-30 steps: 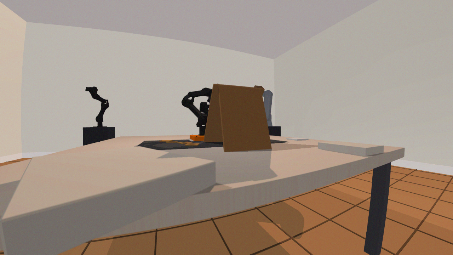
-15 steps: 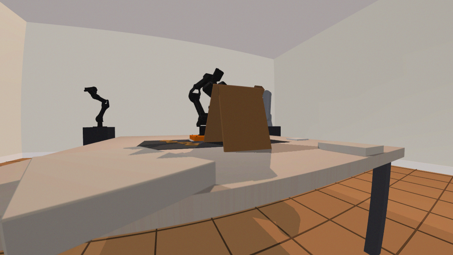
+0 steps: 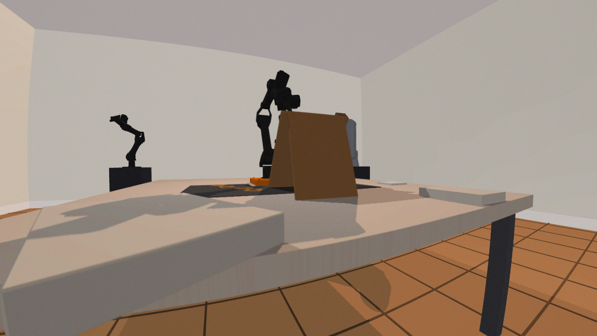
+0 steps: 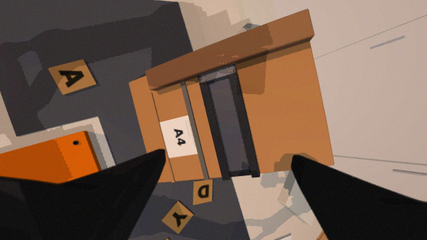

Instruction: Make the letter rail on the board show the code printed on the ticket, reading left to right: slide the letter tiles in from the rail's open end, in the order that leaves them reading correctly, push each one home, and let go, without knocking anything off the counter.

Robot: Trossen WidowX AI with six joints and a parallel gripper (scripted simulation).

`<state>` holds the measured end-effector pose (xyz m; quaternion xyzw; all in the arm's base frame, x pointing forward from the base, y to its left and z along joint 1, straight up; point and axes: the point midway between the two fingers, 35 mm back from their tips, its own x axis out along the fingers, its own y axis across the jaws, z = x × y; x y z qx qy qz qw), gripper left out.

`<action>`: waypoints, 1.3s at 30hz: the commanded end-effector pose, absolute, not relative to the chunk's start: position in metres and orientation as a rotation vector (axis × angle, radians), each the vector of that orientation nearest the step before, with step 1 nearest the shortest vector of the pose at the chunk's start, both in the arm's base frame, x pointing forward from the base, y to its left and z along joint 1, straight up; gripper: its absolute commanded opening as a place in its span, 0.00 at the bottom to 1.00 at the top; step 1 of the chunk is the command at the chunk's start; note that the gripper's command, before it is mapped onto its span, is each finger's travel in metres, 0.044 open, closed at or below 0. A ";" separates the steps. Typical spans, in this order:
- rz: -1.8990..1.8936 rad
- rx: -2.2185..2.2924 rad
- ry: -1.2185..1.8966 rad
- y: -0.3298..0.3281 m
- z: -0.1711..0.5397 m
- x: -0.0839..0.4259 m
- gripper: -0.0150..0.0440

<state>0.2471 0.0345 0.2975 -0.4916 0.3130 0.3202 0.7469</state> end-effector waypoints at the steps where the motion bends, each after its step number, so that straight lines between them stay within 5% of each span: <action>1: 0.843 -1.260 0.567 0.030 0.323 0.259 1.00; 33: 0.843 -1.263 0.570 0.001 0.331 0.248 1.00; 37: 0.875 -1.103 0.629 0.027 0.312 0.258 0.83; 39: 0.892 -0.979 0.694 0.049 0.296 0.262 0.83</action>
